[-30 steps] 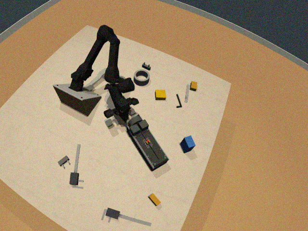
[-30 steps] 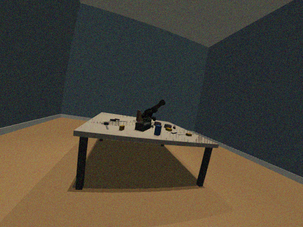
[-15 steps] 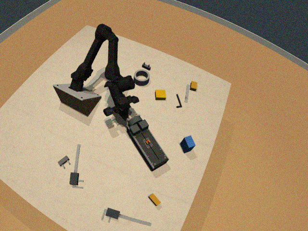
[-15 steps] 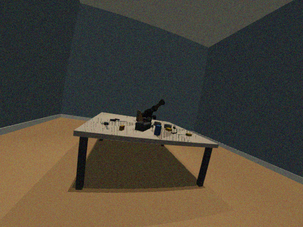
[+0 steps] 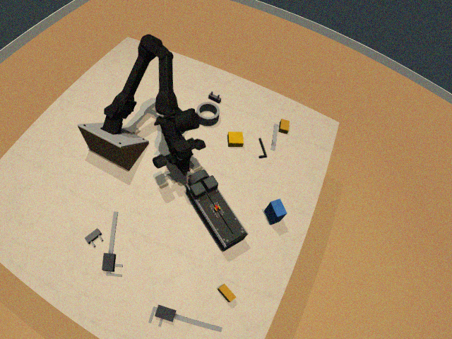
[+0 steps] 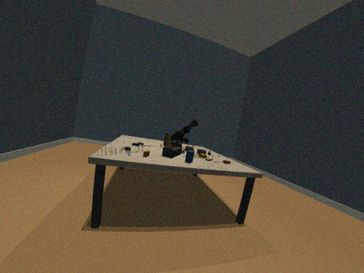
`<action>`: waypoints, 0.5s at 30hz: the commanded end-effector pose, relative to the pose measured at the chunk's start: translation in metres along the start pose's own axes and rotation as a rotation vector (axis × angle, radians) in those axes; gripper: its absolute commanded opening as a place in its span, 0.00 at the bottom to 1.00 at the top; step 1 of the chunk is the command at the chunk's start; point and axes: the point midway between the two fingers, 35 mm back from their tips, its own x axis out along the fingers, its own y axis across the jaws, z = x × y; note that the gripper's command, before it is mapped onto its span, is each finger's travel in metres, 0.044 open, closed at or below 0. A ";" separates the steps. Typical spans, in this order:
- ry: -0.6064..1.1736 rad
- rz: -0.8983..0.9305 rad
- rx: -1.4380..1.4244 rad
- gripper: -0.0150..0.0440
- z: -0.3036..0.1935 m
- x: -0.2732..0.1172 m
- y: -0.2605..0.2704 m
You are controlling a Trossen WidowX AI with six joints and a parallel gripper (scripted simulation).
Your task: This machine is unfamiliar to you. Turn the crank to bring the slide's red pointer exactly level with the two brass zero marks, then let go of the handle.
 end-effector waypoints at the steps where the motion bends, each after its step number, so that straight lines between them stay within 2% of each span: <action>1: -0.012 0.012 -0.005 0.25 0.005 -0.006 0.005; 15: -0.012 0.012 -0.005 0.25 0.008 -0.009 0.011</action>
